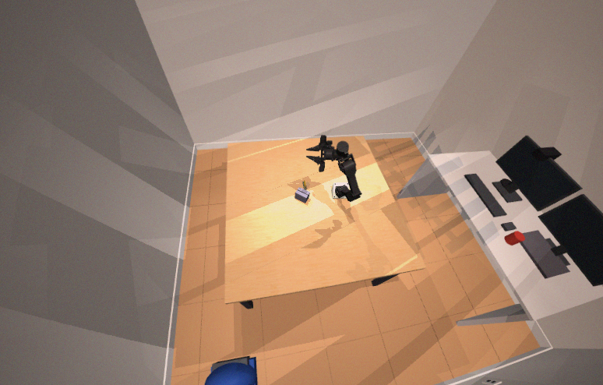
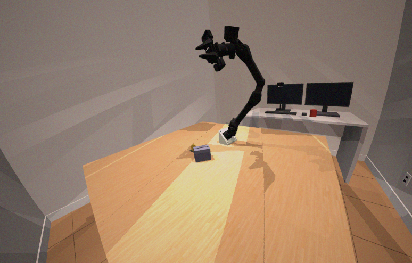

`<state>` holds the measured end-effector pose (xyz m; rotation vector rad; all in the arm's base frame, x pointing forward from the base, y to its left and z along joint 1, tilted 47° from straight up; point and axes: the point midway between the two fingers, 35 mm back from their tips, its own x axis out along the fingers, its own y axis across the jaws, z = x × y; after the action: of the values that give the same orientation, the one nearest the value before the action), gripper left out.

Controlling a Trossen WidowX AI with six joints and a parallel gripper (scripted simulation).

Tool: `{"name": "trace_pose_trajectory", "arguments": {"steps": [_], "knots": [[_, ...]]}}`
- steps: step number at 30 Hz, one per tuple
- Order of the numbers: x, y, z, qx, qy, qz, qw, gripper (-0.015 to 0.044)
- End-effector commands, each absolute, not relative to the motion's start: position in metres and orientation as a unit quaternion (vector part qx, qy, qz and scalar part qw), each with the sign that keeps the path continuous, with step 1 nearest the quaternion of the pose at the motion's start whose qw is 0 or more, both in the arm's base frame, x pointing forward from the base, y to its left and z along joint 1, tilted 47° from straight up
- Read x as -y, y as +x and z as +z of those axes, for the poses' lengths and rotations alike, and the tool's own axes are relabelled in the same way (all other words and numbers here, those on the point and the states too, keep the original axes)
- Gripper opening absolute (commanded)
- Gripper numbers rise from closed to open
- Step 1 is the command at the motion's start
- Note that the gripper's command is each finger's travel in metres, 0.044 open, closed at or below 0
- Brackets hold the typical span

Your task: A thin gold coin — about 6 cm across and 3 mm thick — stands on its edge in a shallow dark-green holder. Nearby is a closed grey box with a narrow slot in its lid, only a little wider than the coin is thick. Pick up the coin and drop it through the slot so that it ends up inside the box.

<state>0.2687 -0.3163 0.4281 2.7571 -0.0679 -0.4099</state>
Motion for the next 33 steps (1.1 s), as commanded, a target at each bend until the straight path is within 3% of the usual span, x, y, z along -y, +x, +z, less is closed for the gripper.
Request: {"name": "trace_pose_trajectory", "arguments": {"steps": [1,11,21,28,33], "knots": [[0.324,0.291,0.359,-0.028,0.958,-0.204,0.199,0.0161],[0.295,0.318,0.204,-0.212,0.892,-0.305,0.259,0.0161],[0.217,0.301,0.076,-0.461,0.776,-0.312,0.297,0.0161],[0.151,0.263,0.017,-0.635,0.673,-0.242,0.291,0.0161],[0.147,0.26,0.015,-0.645,0.666,-0.235,0.29,0.0161]]}}
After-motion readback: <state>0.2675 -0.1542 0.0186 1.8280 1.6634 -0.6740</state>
